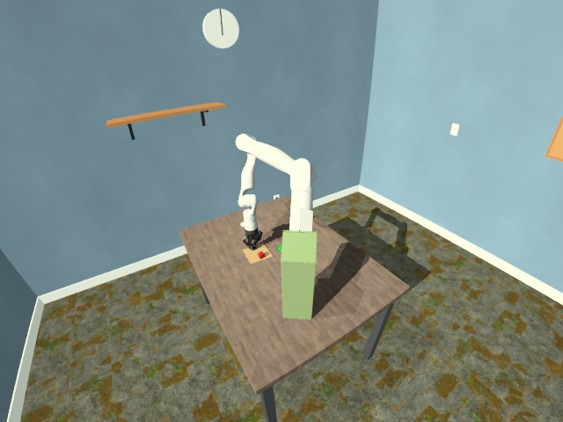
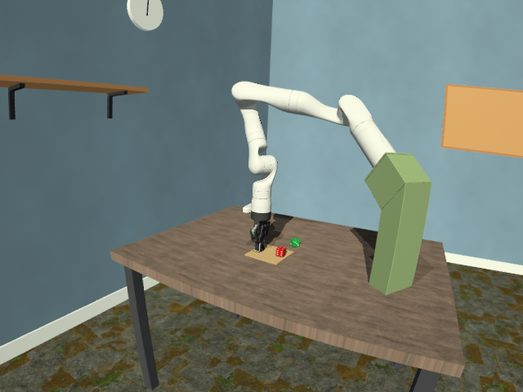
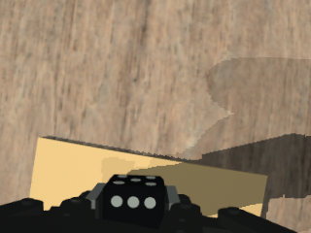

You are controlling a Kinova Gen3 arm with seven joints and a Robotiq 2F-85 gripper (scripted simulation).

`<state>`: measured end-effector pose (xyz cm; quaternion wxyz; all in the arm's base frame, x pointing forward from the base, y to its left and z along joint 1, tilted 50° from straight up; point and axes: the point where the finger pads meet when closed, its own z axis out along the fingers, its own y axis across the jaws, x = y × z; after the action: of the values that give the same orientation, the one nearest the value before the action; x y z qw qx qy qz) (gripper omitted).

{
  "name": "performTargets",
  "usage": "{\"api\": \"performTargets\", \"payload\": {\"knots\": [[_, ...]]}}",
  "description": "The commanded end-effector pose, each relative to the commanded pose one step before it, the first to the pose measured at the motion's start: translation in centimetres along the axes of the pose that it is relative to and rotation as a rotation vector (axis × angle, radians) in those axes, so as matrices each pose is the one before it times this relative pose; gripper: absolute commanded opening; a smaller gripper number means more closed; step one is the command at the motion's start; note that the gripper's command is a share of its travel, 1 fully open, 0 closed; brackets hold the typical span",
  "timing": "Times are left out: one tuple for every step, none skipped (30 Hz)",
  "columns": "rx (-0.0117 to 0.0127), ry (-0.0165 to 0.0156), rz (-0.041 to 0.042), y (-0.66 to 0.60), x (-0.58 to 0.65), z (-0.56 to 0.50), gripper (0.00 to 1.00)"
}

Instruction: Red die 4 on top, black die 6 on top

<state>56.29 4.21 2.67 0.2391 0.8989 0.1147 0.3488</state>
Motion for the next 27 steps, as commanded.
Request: {"api": "performTargets", "payload": {"knots": [[0.00081, 0.00095, -0.00003, -0.040, 0.049, -0.047, 0.26], [0.00000, 0.00000, 0.00000, 0.000, 0.000, 0.000, 0.26], [0.00000, 0.00000, 0.00000, 0.000, 0.000, 0.000, 0.26], [0.00000, 0.00000, 0.00000, 0.000, 0.000, 0.002, 0.26], [0.00000, 0.00000, 0.00000, 0.000, 0.000, 0.004, 0.26], [0.00000, 0.00000, 0.00000, 0.000, 0.000, 0.007, 0.26], [0.00000, 0.00000, 0.00000, 0.000, 0.000, 0.011, 0.26], [0.00000, 0.00000, 0.00000, 0.000, 0.000, 0.000, 0.26], [0.00000, 0.00000, 0.00000, 0.000, 0.000, 0.000, 0.26], [0.00000, 0.00000, 0.00000, 0.000, 0.000, 0.014, 0.26], [0.00000, 0.00000, 0.00000, 0.000, 0.000, 0.018, 0.26], [0.00000, 0.00000, 0.00000, 0.000, 0.000, 0.021, 0.26], [0.00000, 0.00000, 0.00000, 0.000, 0.000, 0.024, 0.26], [0.00000, 0.00000, 0.00000, 0.000, 0.000, 0.026, 0.26], [0.00000, 0.00000, 0.00000, 0.000, 0.000, 0.027, 0.26], [0.00000, 0.00000, 0.00000, 0.000, 0.000, 0.028, 0.26], [0.00000, 0.00000, 0.00000, 0.000, 0.000, 0.028, 0.26], [0.00000, 0.00000, 0.00000, 0.000, 0.000, 0.027, 0.26], [0.00000, 0.00000, 0.00000, 0.000, 0.000, 0.026, 0.26], [0.00000, 0.00000, 0.00000, 0.000, 0.000, 0.024, 0.26], [0.00000, 0.00000, 0.00000, 0.000, 0.000, 0.021, 0.26], [0.00000, 0.00000, 0.00000, 0.000, 0.000, 0.018, 0.26], [0.00000, 0.00000, 0.00000, 0.000, 0.000, 0.014, 0.26], [0.00000, 0.00000, 0.00000, 0.000, 0.000, 0.011, 0.26], [0.00000, 0.00000, 0.00000, 0.000, 0.000, 0.000, 0.26], [0.00000, 0.00000, 0.00000, 0.000, 0.000, 0.000, 0.26], [0.00000, 0.00000, 0.00000, 0.000, 0.000, 0.007, 0.26]]}}
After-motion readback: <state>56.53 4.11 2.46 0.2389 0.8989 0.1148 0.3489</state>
